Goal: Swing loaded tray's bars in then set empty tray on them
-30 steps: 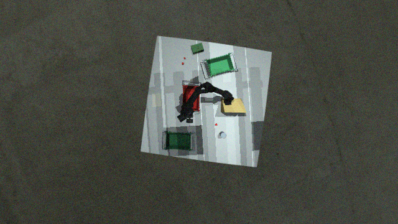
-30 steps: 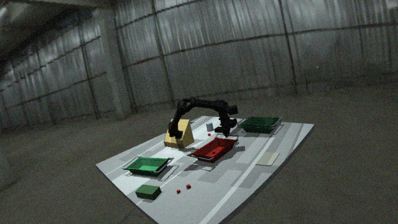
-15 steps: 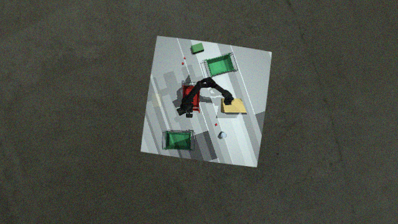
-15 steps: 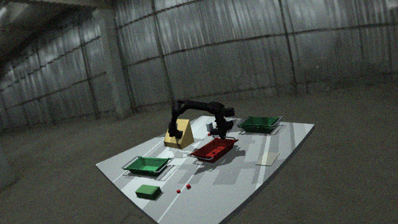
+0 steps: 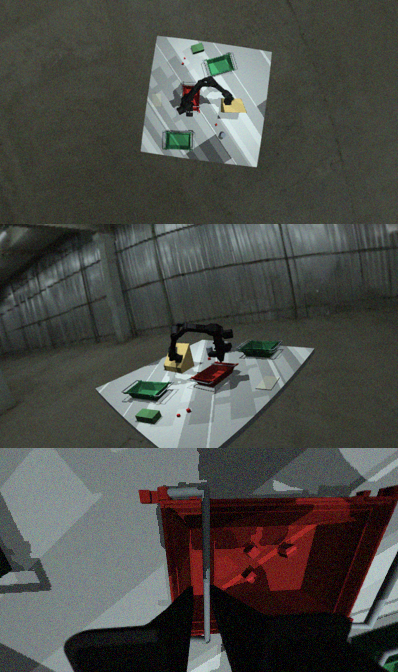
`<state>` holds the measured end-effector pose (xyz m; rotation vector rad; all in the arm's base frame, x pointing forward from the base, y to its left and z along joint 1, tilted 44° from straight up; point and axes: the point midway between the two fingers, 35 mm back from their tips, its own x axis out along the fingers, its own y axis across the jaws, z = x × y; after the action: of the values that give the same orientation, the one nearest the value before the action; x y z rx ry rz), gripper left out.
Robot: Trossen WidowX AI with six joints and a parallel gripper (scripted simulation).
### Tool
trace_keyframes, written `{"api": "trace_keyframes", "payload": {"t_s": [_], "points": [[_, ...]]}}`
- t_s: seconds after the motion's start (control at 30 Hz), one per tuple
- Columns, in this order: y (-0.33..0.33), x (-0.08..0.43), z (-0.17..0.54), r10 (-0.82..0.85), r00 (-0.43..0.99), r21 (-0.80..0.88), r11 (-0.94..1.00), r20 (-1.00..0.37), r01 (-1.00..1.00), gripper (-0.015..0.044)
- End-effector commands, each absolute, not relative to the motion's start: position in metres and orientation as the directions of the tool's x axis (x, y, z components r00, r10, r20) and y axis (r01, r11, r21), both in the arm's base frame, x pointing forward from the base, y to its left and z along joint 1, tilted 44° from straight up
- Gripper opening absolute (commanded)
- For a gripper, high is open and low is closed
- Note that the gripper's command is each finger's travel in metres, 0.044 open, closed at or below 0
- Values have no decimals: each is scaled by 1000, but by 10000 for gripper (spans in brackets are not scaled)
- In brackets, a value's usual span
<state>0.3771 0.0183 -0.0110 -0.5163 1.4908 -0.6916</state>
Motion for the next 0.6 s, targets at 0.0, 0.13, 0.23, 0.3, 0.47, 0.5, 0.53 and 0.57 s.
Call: {"api": "trace_keyframes", "payload": {"t_s": [0.0, 0.13, 0.23, 0.3, 0.47, 0.5, 0.53, 0.57], "points": [[28, 380, -3, -691, -41, -691, 715, -721, 106, 81], [22, 378, -9, -695, -43, -695, 712, -718, 98, 81], [22, 378, -9, -695, -43, -695, 712, -718, 98, 81], [22, 378, -9, -695, -43, -695, 712, -718, 98, 81], [22, 378, -9, -695, -43, -695, 712, -718, 98, 81], [22, 378, -9, -695, -43, -695, 712, -718, 98, 81], [22, 378, -9, -695, -43, -695, 712, -718, 98, 81], [22, 378, -9, -695, -43, -695, 712, -718, 98, 81]]}}
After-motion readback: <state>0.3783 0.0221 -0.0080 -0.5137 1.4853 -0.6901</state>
